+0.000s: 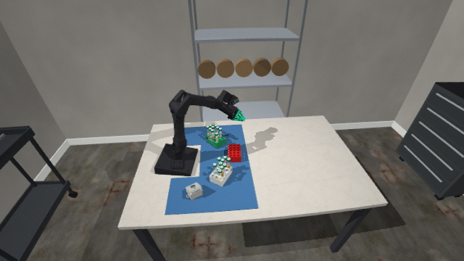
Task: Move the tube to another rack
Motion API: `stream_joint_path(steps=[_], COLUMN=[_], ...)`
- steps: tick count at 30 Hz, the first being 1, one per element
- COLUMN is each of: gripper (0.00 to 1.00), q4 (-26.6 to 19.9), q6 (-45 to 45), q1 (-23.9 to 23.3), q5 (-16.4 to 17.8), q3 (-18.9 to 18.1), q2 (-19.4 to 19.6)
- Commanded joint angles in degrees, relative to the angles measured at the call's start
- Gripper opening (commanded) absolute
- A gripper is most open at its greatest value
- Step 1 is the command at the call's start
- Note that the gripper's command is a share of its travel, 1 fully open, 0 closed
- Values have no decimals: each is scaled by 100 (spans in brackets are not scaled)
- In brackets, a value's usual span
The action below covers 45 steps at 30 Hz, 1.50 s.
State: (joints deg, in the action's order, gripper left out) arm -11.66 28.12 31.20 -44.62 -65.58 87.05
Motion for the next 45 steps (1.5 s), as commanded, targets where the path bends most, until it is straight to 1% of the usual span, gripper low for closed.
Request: stream_joint_path(steps=[1, 5, 6, 8, 12, 15, 17, 20, 21, 23, 25, 26, 28, 30, 32, 34, 36, 37, 38, 39, 41, 43, 45], gripper=[30, 30, 30, 30, 30, 30, 30, 30, 30, 30, 30, 30, 30, 30, 30, 30, 30, 30, 30, 30, 30, 30, 30], q4=[-511, -1775, -1817, -2349, -2345, -3123, -3123, -3840, -3852, -3851, -4293, -4321, -4735, -4775, -5160, -5160, -5519, -5634, -5625, -5625, -5955, -6019, -6324], q6=[-212, -675, -674, -872, -868, -1175, -1175, -1464, -1444, -1442, -1630, -1632, -1812, -1819, -1993, -1993, -2164, -2208, -2190, -2189, -2353, -2373, -2531], q1=[-94, -472, -513, -683, -688, -933, -933, -1173, -1219, -1221, -1372, -1401, -1549, -1583, -1728, -1728, -1869, -1929, -1949, -1949, -2089, -2134, -2272], q5=[222, 793, 836, 1090, 1093, 1465, 1465, 1830, 1867, 1869, 2100, 2128, 2354, 2389, 2608, 2608, 2823, 2902, 2909, 2910, 3119, 3170, 3374], q3=[-181, -741, -734, -965, -955, -1308, -1308, -1640, -1560, -1558, -1759, -1727, -1911, -1879, -2042, -2042, -2181, -2192, -2112, -2111, -2226, -2187, -2278], q2=[-54, -82, -112, -120, -129, -112, -112, -75, -162, -165, -135, -177, -145, -191, -159, -159, -132, -155, -232, -232, -207, -261, -242])
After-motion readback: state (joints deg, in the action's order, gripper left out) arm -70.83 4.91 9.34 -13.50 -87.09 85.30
